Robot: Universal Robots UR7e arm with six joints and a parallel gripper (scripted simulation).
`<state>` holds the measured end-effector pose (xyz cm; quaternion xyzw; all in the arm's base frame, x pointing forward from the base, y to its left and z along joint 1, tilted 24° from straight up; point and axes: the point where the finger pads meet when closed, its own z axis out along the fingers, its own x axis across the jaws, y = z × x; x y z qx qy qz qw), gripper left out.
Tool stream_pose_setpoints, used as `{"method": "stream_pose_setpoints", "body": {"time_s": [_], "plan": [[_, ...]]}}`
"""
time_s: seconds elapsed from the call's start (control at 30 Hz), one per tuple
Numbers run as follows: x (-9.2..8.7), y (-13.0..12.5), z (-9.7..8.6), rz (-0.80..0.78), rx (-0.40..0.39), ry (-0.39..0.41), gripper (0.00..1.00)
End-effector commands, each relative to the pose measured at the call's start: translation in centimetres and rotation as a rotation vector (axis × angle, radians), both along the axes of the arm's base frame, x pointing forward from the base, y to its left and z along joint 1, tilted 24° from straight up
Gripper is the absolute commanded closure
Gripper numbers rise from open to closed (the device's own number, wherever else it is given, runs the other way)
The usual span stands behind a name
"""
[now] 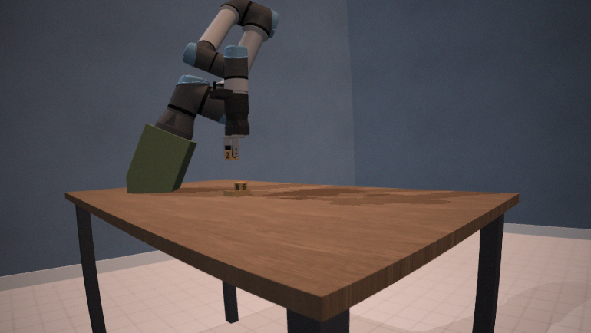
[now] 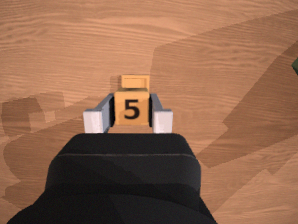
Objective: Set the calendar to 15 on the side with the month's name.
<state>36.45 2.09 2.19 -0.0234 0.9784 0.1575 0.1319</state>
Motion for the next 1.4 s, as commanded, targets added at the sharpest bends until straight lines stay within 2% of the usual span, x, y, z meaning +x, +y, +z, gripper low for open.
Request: {"method": "stream_pose_setpoints", "body": {"time_s": [0.0,0.83,1.37], "plan": [[0.0,-0.1,0.2,0.000,0.000,-0.001,0.43],[0.1,-0.2,0.1,0.026,-0.008,-0.009,0.43],[0.7,-1.4,-0.2,0.229,-0.065,-0.078,0.43]]}}
